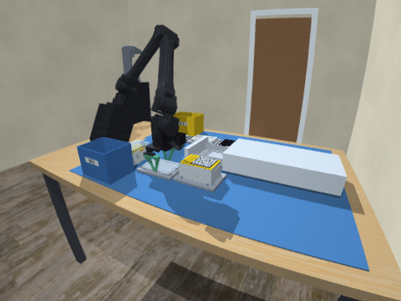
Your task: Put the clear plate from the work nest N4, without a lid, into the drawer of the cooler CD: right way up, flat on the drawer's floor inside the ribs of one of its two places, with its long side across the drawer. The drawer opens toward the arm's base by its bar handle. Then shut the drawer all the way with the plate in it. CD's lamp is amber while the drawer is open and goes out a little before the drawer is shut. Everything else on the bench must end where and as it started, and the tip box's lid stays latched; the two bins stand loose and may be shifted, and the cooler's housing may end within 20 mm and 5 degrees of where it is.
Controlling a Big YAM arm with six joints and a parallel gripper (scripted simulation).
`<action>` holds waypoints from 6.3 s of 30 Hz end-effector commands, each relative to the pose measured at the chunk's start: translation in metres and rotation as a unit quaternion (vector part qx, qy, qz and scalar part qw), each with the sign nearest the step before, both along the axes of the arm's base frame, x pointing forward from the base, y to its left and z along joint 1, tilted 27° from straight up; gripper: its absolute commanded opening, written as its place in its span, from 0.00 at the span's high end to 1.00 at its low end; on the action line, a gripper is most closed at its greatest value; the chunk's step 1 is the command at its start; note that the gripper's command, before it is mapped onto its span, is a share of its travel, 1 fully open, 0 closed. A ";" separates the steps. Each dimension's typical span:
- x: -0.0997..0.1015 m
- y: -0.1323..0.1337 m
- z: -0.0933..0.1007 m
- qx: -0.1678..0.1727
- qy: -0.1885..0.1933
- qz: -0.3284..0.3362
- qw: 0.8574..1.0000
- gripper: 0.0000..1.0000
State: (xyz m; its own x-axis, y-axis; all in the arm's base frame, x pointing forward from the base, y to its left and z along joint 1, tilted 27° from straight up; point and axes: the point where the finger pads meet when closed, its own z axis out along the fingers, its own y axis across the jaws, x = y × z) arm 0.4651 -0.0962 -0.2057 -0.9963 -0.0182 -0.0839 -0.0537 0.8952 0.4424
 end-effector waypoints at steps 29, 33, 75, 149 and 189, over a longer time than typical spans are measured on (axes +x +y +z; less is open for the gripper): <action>0.002 -0.017 0.021 -0.005 -0.010 -0.007 1.000 1.00; 0.000 -0.016 0.017 -0.004 -0.006 -0.007 1.000 1.00; 0.002 -0.022 0.032 -0.007 -0.012 -0.006 1.000 1.00; 0.014 -0.071 0.121 -0.018 -0.032 -0.006 0.999 1.00; 0.031 -0.042 0.145 -0.026 -0.099 0.159 0.982 1.00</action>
